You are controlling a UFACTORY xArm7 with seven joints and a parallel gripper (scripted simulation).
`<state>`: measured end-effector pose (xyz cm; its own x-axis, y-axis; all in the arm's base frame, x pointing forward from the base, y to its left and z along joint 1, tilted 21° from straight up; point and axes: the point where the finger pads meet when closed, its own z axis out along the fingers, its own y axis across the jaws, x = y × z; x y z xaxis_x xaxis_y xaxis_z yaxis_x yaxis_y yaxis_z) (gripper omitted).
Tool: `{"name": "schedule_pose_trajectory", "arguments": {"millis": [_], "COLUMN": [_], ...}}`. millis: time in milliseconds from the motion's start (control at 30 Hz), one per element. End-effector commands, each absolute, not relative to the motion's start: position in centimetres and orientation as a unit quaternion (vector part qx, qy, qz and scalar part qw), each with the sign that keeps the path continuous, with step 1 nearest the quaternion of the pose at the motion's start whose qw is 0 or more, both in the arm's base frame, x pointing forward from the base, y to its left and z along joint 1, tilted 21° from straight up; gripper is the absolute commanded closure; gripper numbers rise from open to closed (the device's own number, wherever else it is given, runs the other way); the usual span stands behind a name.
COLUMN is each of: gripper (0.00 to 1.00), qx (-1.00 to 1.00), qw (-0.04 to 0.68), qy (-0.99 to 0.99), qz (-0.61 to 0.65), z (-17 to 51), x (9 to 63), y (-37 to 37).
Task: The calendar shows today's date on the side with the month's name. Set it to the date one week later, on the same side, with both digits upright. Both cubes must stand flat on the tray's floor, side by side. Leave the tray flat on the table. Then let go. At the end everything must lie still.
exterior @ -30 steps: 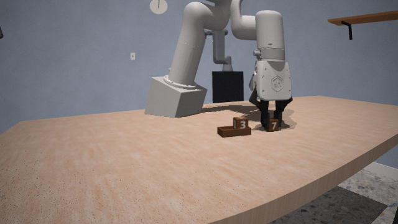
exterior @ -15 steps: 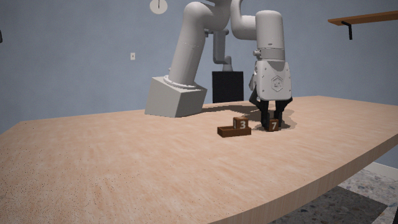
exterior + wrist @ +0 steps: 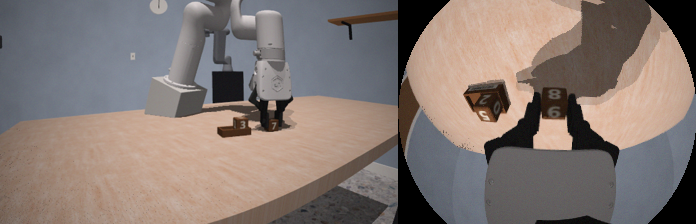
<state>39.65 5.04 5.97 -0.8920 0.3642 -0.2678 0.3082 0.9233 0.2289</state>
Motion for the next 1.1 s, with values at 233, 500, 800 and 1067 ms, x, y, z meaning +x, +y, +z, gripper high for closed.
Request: {"name": "schedule_pose_trajectory", "arguments": {"millis": [233, 500, 800, 1067], "gripper": [0.53, 0.53, 0.53, 0.53], "qx": [0.174, 0.174, 0.174, 0.174], "qw": [0.156, 0.156, 0.156, 0.156], "qy": [0.968, 0.968, 0.968, 0.968], "qz": [0.091, 0.091, 0.091, 0.091], "z": [6.1, 6.1, 7.2, 11.1], "x": [39.7, 39.7, 39.3, 38.0], "y": [5.0, 5.0, 4.9, 4.4]}}
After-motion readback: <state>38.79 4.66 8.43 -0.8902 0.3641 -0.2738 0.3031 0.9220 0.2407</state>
